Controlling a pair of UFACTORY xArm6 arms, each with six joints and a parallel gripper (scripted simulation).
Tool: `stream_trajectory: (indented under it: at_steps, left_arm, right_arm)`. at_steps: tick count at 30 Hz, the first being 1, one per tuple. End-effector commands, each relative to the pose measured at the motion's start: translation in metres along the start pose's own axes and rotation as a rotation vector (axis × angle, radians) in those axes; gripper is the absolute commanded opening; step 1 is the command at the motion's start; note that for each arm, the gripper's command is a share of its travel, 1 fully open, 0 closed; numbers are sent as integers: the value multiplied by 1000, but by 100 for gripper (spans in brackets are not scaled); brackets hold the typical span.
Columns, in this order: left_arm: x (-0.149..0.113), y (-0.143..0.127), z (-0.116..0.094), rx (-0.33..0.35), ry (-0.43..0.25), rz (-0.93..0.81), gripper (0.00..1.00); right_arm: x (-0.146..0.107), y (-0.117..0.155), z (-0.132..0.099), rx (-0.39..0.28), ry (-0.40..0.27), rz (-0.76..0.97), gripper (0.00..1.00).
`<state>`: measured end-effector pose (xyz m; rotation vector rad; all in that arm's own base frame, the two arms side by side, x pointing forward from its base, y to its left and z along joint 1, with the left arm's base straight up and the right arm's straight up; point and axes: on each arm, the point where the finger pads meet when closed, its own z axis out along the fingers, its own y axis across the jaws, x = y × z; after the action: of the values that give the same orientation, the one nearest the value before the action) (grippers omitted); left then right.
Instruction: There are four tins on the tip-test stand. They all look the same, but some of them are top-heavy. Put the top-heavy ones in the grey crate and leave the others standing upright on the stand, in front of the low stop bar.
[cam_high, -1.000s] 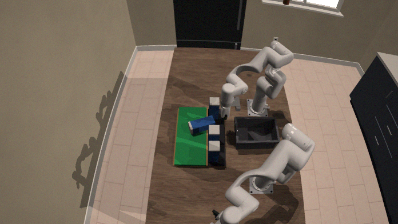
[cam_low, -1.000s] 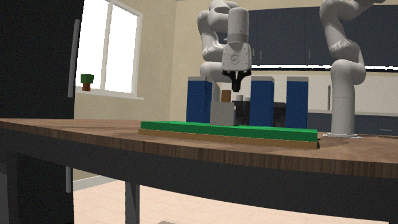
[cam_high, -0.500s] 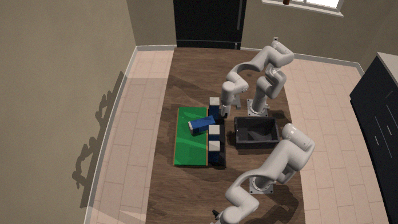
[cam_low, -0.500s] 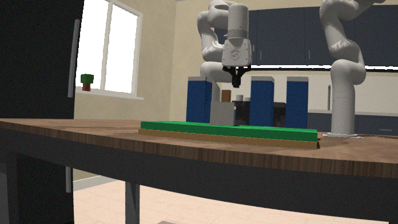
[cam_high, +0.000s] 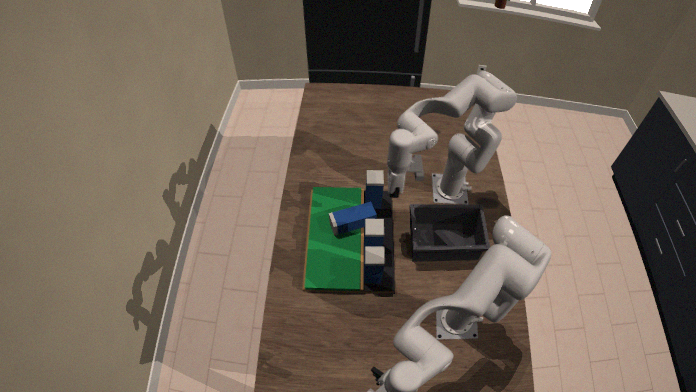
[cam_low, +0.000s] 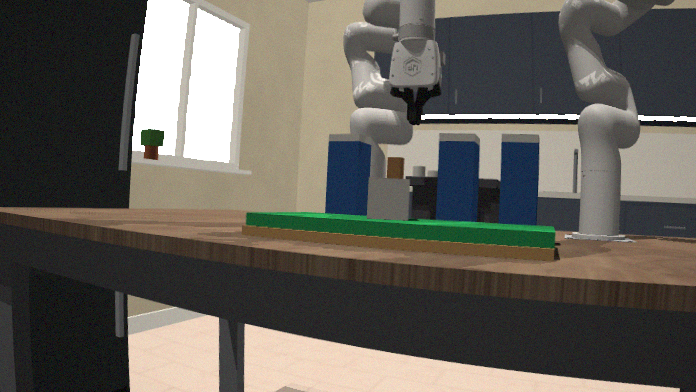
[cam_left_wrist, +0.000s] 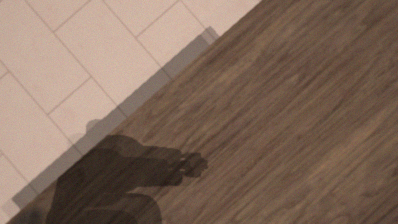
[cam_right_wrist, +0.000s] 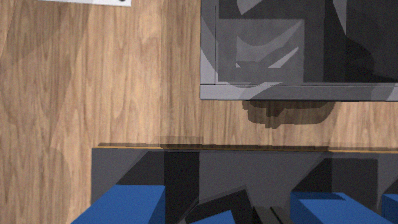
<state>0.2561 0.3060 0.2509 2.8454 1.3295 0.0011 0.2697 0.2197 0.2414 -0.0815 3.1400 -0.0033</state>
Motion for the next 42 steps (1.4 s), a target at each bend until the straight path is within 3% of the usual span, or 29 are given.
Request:
stream_trajectory:
  at_steps: [1, 10, 11, 42]
  left_arm:
    - [1, 0, -2, 0, 4, 0, 100]
    - [1, 0, -2, 0, 4, 0, 100]
    - [1, 0, -2, 0, 4, 0, 100]
    - [1, 0, -2, 0, 4, 0, 100]
  right_arm:
    - [-1, 0, -7, -1, -2, 0, 0]
    - [-1, 0, -7, -1, -2, 0, 0]
    - [0, 0, -6, -1, -2, 0, 100]
    - [-1, 0, -6, -1, -2, 0, 100]
